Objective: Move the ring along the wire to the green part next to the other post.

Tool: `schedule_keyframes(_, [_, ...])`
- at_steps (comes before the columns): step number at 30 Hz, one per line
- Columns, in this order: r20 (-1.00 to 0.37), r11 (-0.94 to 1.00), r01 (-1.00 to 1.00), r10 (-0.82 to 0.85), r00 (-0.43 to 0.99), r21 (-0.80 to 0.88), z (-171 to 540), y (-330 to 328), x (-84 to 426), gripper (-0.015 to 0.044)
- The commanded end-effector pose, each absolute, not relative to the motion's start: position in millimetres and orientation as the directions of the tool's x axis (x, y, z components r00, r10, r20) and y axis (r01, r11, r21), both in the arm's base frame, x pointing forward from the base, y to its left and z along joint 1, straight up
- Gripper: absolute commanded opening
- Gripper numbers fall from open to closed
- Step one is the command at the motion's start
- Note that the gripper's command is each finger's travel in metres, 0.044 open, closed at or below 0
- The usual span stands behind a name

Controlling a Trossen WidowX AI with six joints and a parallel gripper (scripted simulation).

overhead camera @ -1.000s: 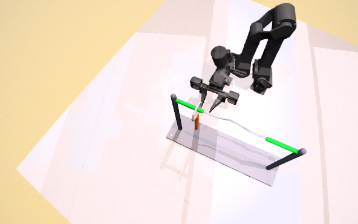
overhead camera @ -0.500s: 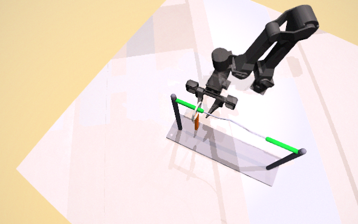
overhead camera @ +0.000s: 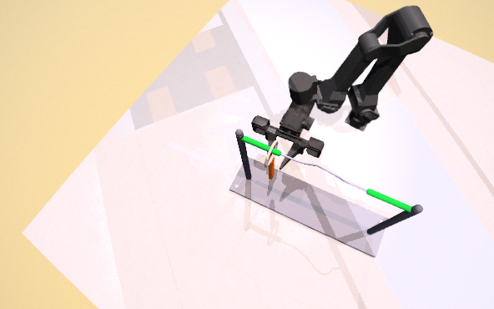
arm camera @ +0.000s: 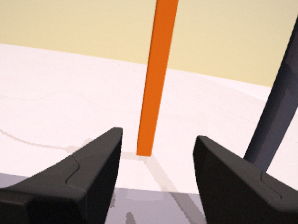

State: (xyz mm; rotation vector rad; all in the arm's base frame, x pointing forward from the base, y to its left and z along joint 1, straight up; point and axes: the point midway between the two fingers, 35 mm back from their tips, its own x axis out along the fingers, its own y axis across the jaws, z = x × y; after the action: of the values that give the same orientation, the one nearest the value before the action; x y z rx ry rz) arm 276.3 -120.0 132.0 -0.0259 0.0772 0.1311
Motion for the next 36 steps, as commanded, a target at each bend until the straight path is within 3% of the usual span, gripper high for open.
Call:
schedule_keyframes(1, [-0.081, 0.991, -0.130, 0.128, 0.988, -0.015, 131, -120, 283, 0.0160])
schedule_keyframes(36, [-0.072, 0.991, -0.129, 0.128, 0.989, -0.014, 127, -108, 330, 0.0160])
